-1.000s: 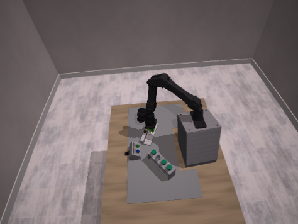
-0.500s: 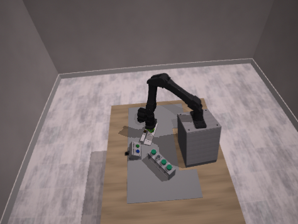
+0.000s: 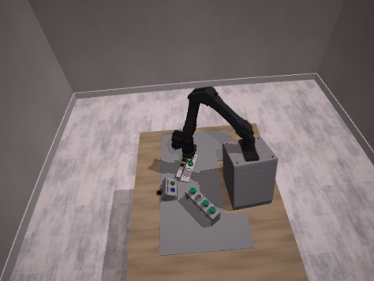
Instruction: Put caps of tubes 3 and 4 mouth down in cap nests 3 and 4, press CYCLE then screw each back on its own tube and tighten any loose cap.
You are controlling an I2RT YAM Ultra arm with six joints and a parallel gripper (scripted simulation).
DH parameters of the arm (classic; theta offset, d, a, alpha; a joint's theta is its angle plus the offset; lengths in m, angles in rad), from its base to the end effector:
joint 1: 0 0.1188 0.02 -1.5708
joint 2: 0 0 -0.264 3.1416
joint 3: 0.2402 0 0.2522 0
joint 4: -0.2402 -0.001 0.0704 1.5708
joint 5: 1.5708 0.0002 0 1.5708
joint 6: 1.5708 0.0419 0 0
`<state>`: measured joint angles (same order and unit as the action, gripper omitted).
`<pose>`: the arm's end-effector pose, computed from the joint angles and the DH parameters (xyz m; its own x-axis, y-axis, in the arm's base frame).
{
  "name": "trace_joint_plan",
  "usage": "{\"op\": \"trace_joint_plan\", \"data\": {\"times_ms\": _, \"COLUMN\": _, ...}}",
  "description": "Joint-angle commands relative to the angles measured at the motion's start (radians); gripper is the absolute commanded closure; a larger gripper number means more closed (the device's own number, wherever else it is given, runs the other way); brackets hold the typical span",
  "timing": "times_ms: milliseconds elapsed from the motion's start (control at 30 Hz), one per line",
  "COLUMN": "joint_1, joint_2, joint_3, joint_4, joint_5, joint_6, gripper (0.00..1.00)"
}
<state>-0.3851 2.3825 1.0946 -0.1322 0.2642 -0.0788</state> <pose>0.3243 -0.1422 -0.0276 -0.9448 0.3010 -0.1293 0.3256 0.9064 -0.2692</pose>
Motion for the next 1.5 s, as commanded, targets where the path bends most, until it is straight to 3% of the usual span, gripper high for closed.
{"op": "trace_joint_plan", "data": {"times_ms": 0, "joint_1": 0.021, "joint_2": -0.071, "joint_3": -0.012, "joint_4": -0.051, "joint_5": 0.002, "joint_6": 0.019, "gripper": 0.53}}
{"op": "trace_joint_plan", "data": {"times_ms": 167, "joint_1": 0.041, "joint_2": -0.155, "joint_3": -0.029, "joint_4": -0.122, "joint_5": 0.005, "joint_6": 0.038, "gripper": 0.53}}
{"op": "trace_joint_plan", "data": {"times_ms": 233, "joint_1": 0.041, "joint_2": -0.155, "joint_3": -0.029, "joint_4": -0.122, "joint_5": 0.005, "joint_6": 0.038, "gripper": 0.53}}
{"op": "trace_joint_plan", "data": {"times_ms": 567, "joint_1": 0.080, "joint_2": -0.312, "joint_3": -0.035, "joint_4": -0.284, "joint_5": 0.010, "joint_6": 0.079, "gripper": 0.53}}
{"op": "trace_joint_plan", "data": {"times_ms": 833, "joint_1": 0.082, "joint_2": -0.320, "joint_3": -0.034, "joint_4": -0.295, "joint_5": 0.010, "joint_6": 0.081, "gripper": 0.53}}
{"op": "trace_joint_plan", "data": {"times_ms": 1000, "joint_1": 0.198, "joint_2": -0.309, "joint_3": -0.083, "joint_4": -0.267, "joint_5": 0.024, "joint_6": 0.607, "gripper": 0.51}}
{"op": "trace_joint_plan", "data": {"times_ms": 1267, "joint_1": 0.295, "joint_2": -0.288, "joint_3": -0.105, "joint_4": -0.255, "joint_5": 0.032, "joint_6": 1.044, "gripper": 0.51}}
{"op": "trace_joint_plan", "data": {"times_ms": 1367, "joint_1": 0.295, "joint_2": -0.288, "joint_3": -0.105, "joint_4": -0.254, "joint_5": 0.032, "joint_6": 1.052, "gripper": 0.51}}
{"op": "trace_joint_plan", "data": {"times_ms": 1467, "joint_1": 0.370, "joint_2": -0.265, "joint_3": -0.110, "joint_4": -0.250, "joint_5": 0.036, "joint_6": 1.366, "gripper": 0.51}}
